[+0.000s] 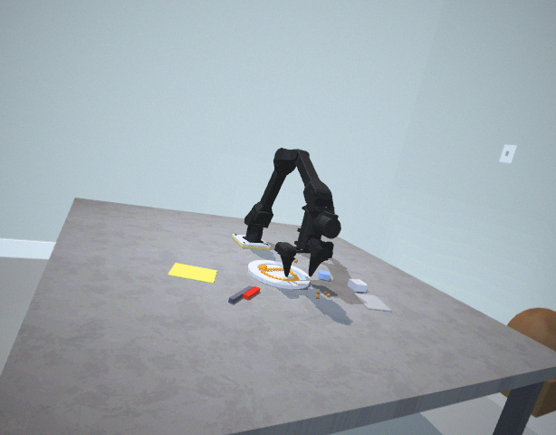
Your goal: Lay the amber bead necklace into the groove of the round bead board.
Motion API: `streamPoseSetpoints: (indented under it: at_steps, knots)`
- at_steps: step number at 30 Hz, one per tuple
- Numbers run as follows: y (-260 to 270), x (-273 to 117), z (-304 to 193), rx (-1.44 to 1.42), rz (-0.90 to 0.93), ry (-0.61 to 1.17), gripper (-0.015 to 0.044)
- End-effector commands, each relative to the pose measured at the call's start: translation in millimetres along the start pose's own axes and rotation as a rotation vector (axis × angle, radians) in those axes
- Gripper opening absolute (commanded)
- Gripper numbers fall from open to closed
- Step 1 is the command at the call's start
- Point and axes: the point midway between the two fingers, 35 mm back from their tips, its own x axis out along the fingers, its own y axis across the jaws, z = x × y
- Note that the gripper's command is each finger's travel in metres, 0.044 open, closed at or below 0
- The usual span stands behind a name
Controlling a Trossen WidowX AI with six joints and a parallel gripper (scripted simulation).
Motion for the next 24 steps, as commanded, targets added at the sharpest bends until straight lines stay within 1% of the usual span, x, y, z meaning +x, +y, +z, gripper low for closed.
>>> streamPoseSetpoints:
  at_steps: [1,6,8,13,18,22,23,24]
  knots:
    - [-0.2,-1.3,0.2,0.003,-0.002,-0.002,0.044]
    - [-0.2,-1.3,0.2,0.003,-0.002,-0.002,0.044]
    - [-0.4,-5.4,-0.9,-0.015,-0.002,-0.002,0.0387]
    - [-1.7,-32.0,-9.4,-0.134,-0.002,-0.002,0.0256]
    - [-1.8,-31.8,-9.7,-0.138,-0.002,-0.002,0.0125]
    - [-1.8,-18.3,-9.7,-0.138,-0.002,-0.001,0.012]
    - [-1.5,-26.2,-8.5,-0.131,-0.001,-0.005,0.012]
    - [-1.5,-25.9,-8.5,-0.131,-0.001,-0.005,0.012]
